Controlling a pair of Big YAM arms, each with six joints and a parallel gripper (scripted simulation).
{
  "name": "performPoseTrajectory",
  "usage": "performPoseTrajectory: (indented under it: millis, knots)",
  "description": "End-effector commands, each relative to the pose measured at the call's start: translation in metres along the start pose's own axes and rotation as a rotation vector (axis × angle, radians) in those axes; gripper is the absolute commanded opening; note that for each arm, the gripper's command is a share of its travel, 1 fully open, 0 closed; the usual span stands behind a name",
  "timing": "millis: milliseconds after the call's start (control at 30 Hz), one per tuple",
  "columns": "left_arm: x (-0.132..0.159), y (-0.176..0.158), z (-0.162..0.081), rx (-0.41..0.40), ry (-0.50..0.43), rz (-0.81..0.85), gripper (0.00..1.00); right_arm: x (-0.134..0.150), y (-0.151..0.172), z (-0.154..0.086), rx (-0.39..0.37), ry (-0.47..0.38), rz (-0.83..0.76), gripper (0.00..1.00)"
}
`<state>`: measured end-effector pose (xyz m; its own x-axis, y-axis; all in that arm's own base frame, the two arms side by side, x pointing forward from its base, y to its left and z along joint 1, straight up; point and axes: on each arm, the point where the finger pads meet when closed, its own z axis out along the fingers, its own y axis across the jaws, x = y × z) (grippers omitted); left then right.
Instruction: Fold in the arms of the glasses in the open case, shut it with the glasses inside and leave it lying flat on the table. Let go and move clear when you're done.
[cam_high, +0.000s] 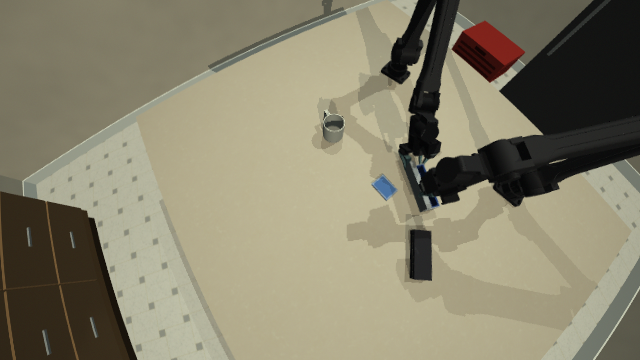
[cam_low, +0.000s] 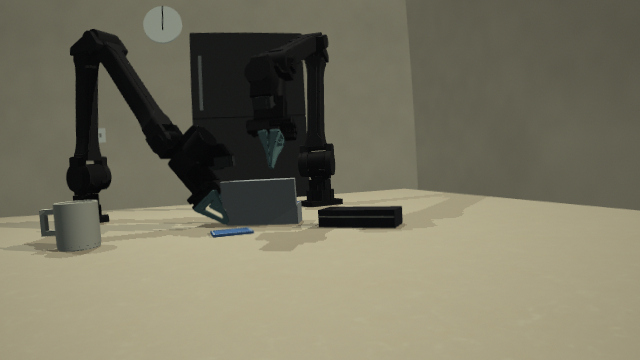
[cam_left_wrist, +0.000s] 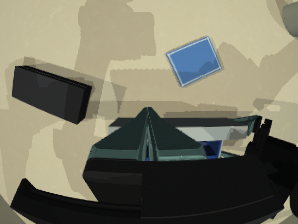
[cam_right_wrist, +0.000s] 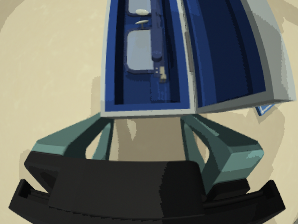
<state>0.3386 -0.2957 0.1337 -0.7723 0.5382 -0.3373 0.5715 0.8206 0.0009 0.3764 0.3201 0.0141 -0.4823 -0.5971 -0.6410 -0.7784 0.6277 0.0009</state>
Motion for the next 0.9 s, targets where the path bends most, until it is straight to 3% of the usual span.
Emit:
performPoseTrajectory:
  millis: [0,67,233,467,500,533,867]
  knots:
    - [-0.033,-0.002,-0.029,0.010,-0.072,-0.013,0.00,-0.043,-0.014,-0.008,0.028,-0.090,0.003,0.57]
    - [-0.038,-0.002,-0.013,0.009,-0.075,-0.009,0.00,-0.043,-0.014,-0.008,0.028,-0.090,0.003,0.57]
    - [-0.005,0.004,0.015,0.000,-0.008,-0.005,0.00,-0.043,-0.014,-0.008,0.028,-0.090,0.003,0.57]
    - [-0.009,0.003,0.022,0.001,-0.015,0.001,0.00,-0.043,-0.014,-0.008,0.028,-0.090,0.003,0.57]
    - [-0.018,-0.001,0.014,0.007,-0.042,-0.002,0.00,-0.043,-0.014,-0.008,0.028,-0.090,0.003,0.57]
    - [-0.005,0.004,0.024,0.001,-0.014,0.000,0.00,-0.043,-0.014,-0.008,0.028,-0.090,0.003,0.57]
    - [-0.005,0.005,0.043,0.000,-0.010,-0.001,0.00,-0.043,-0.014,-0.008,0.028,-0.090,0.003,0.57]
